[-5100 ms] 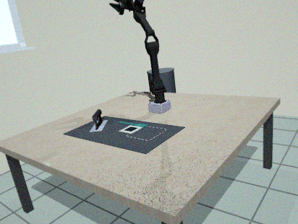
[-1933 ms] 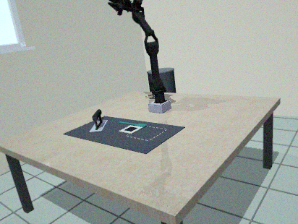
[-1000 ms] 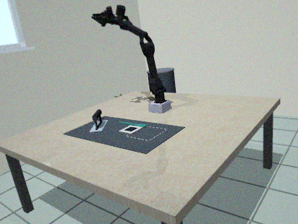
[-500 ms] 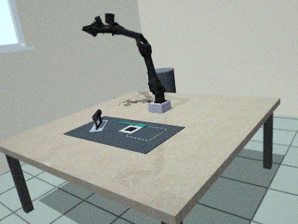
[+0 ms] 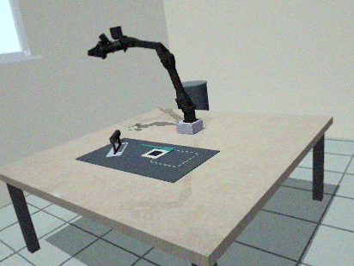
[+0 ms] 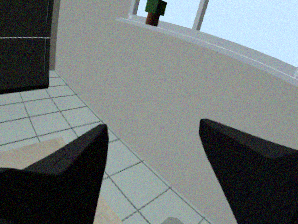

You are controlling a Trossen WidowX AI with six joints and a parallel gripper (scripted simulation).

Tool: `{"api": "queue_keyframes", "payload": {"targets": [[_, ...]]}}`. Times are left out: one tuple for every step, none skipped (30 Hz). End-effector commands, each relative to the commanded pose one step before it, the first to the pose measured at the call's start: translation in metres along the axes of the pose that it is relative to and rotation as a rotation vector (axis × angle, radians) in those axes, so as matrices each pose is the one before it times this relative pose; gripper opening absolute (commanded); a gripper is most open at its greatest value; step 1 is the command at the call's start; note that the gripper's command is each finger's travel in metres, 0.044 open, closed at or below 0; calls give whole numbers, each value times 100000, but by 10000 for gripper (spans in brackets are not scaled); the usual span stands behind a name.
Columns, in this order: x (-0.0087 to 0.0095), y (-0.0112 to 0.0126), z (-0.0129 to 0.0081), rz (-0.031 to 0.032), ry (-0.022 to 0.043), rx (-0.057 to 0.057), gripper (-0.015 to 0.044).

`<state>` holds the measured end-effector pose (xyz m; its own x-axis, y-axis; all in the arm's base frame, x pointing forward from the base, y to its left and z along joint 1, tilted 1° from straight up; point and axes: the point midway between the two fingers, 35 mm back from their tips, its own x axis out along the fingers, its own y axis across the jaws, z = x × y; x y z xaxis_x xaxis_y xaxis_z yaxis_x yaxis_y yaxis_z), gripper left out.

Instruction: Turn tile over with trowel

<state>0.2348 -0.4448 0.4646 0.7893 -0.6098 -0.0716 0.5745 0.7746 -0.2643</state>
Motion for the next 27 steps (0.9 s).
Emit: {"api": "queue_keyframes", "payload": {"targets": [[1951, 2187, -2125, 4092, 7318, -709, 270], [481, 543, -460, 1075, 1773, -278, 270], [482, 552, -451, 1100, 1784, -321, 270], [483, 562, -442, 1125, 1794, -365, 270], [475, 561, -426, 1130, 1773, -401, 270], [476, 569, -416, 1153, 1781, -443, 270], [476, 578, -407, 1176, 1789, -486, 270], [476, 585, -397, 1198, 1796, -528, 270], [476, 593, -387, 1220, 1803, -571, 270], [476, 600, -377, 1241, 1809, -614, 270], [476, 607, -367, 1262, 1814, -657, 270], [476, 614, -356, 1283, 1819, -700, 270], [475, 621, -346, 1302, 1823, -743, 270], [474, 627, -335, 1321, 1826, -786, 270], [368, 530, -289, 950, 1399, -1345, 270], [320, 467, -243, 844, 1216, -1194, 270], [253, 373, -186, 679, 960, -961, 270], [187, 276, -134, 506, 706, -716, 270], [151, 218, -100, 427, 572, -477, 270], [219, 312, -138, 641, 835, -593, 270], [293, 422, -182, 870, 1122, -812, 270], [367, 534, -221, 1105, 1408, -1045, 270], [435, 641, -254, 1334, 1676, -1281, 270], [424, 632, -237, 1325, 1638, -1292, 270], [457, 664, -222, 1513, 1781, -1024, 270], [464, 679, -215, 1554, 1815, -1086, 270], [462, 681, -203, 1567, 1815, -1130, 270]]}}
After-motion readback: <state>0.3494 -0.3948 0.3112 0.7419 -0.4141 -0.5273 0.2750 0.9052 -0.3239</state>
